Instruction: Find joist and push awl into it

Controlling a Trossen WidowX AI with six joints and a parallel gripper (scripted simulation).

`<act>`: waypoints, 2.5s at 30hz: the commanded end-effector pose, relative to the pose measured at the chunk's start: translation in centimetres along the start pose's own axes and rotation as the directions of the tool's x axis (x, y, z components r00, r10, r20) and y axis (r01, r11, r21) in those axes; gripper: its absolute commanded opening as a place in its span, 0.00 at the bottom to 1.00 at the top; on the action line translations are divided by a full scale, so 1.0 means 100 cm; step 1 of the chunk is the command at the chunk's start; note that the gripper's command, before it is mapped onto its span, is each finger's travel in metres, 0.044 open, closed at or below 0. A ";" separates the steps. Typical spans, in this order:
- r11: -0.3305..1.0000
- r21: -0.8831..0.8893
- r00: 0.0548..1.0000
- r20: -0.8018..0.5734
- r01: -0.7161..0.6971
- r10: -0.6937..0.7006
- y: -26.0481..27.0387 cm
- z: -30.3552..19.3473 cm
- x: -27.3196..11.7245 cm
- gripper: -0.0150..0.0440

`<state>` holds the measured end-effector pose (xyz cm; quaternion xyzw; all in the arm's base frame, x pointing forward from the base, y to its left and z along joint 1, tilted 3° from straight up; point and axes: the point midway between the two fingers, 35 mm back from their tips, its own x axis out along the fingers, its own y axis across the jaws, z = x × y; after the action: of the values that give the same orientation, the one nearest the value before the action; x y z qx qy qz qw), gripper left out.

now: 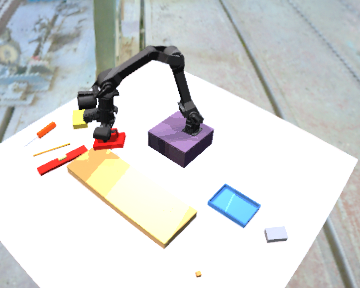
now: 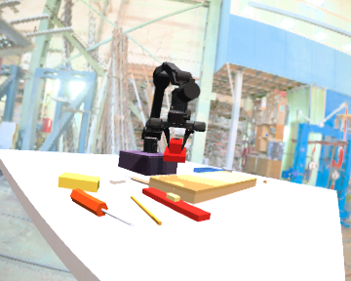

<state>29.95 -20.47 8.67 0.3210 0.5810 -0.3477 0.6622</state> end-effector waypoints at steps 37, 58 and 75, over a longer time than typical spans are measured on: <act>0.613 -0.789 0.982 0.095 -0.027 0.165 0.032 0.055 0.015 0.25; 0.607 -0.795 0.983 0.091 -0.027 0.163 0.030 0.051 0.056 0.25; 0.606 -0.795 0.983 0.090 -0.028 0.163 0.035 0.042 0.072 0.25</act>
<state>35.57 -23.56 2.20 -0.0007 0.6052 -0.0468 0.7947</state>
